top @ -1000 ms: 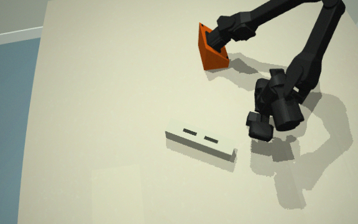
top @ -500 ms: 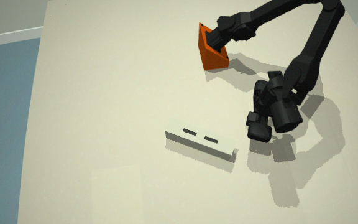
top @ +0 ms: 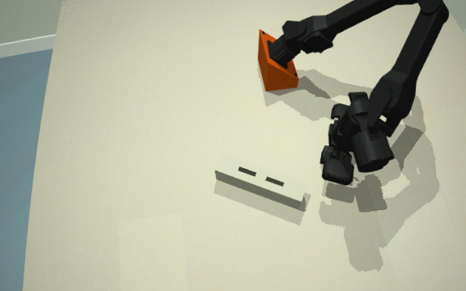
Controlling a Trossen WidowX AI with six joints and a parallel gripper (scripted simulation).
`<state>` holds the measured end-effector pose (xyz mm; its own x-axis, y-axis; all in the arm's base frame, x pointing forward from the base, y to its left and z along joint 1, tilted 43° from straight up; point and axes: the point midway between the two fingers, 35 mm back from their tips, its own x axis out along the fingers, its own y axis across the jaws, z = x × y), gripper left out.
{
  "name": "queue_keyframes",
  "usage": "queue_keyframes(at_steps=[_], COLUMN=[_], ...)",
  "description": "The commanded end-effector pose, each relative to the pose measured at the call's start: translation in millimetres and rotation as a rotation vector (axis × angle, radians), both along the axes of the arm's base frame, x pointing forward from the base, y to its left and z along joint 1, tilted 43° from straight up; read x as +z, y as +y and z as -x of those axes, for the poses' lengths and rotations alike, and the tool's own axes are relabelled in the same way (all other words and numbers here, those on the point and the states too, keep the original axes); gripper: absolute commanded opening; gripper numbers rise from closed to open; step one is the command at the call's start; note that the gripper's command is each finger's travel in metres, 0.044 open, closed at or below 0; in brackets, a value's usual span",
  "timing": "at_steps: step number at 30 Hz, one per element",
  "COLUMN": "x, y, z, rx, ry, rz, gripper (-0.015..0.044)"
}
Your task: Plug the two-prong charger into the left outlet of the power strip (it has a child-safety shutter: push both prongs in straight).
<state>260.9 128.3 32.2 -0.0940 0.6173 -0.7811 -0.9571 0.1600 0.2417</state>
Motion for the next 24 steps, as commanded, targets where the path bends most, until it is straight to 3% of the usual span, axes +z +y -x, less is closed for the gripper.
queue_keyframes(at_steps=[1,2,14,24], x=[3,5,36,30], y=[-3,-5,-41,-46], z=[-1,-2,-3,-1], rx=[0.0,0.0,-0.002,-0.076], ry=[-0.001,0.0,0.012,0.077], rz=[0.0,0.001,0.001,0.007], gripper=[0.0026,0.0,0.0,0.0])
